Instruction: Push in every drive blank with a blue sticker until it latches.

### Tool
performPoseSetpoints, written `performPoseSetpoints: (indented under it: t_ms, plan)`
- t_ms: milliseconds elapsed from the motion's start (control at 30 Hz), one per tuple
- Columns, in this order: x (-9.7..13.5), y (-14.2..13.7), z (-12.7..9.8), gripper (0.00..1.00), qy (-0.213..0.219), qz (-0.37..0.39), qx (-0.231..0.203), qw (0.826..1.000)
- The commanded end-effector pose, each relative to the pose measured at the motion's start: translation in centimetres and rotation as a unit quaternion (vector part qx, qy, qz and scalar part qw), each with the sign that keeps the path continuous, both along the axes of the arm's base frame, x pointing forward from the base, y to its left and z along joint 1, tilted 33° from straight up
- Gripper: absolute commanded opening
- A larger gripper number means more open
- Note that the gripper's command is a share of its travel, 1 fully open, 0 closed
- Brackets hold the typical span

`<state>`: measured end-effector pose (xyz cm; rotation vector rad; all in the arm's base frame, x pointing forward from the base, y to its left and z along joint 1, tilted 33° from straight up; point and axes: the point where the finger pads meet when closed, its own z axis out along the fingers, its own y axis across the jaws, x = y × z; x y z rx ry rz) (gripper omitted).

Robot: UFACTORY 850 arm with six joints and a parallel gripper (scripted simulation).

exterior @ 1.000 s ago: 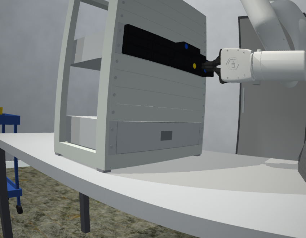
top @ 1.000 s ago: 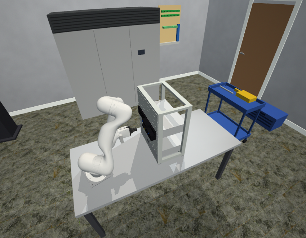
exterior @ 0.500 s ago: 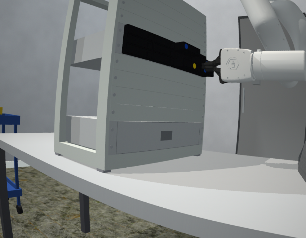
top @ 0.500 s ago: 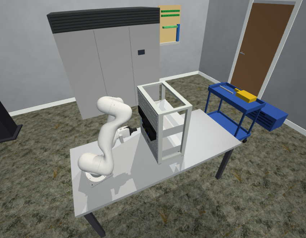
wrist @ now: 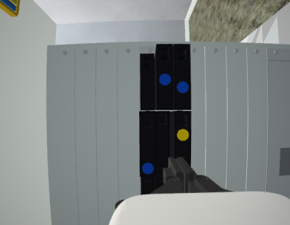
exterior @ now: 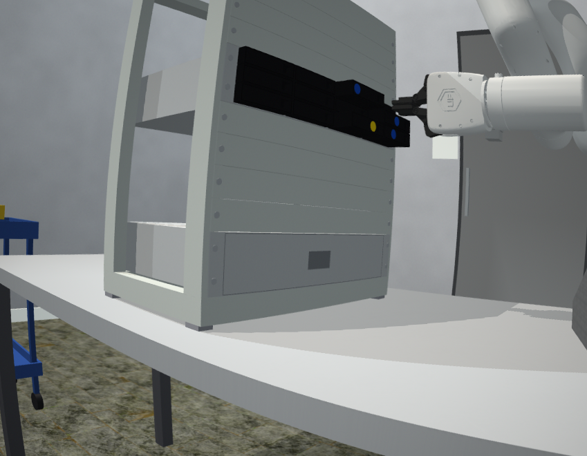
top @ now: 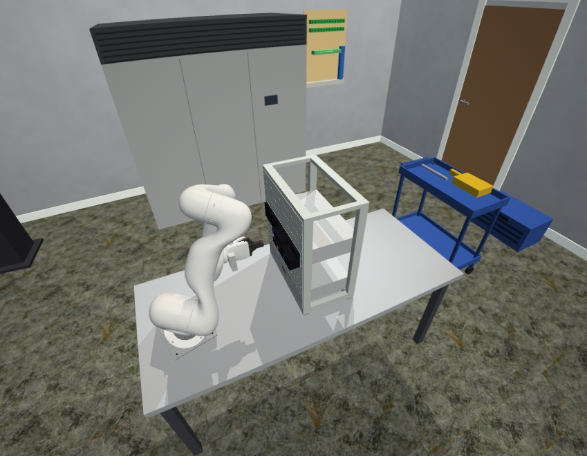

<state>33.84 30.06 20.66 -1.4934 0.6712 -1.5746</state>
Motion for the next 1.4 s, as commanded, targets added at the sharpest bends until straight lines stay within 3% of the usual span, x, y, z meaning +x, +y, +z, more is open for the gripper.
performPoseSetpoints:
  t_ms: [0, 167, 467, 833, 1367]
  plan:
    - [-0.2, 0.3, 1.8, 0.0, 0.001, 0.0, 0.0, 1.0]
    - [-0.4, 0.4, 3.3, 0.0, 0.001, 0.0, 0.0, 1.0]
    - [0.0, 0.5, 3.5, 0.0, 0.001, 0.0, 0.0, 1.0]
    - [4.7, 1.3, 4.2, 0.0, 0.001, 0.0, 0.0, 1.0]
    - [4.9, 1.3, 4.2, 0.0, 0.001, 0.0, 0.0, 1.0]
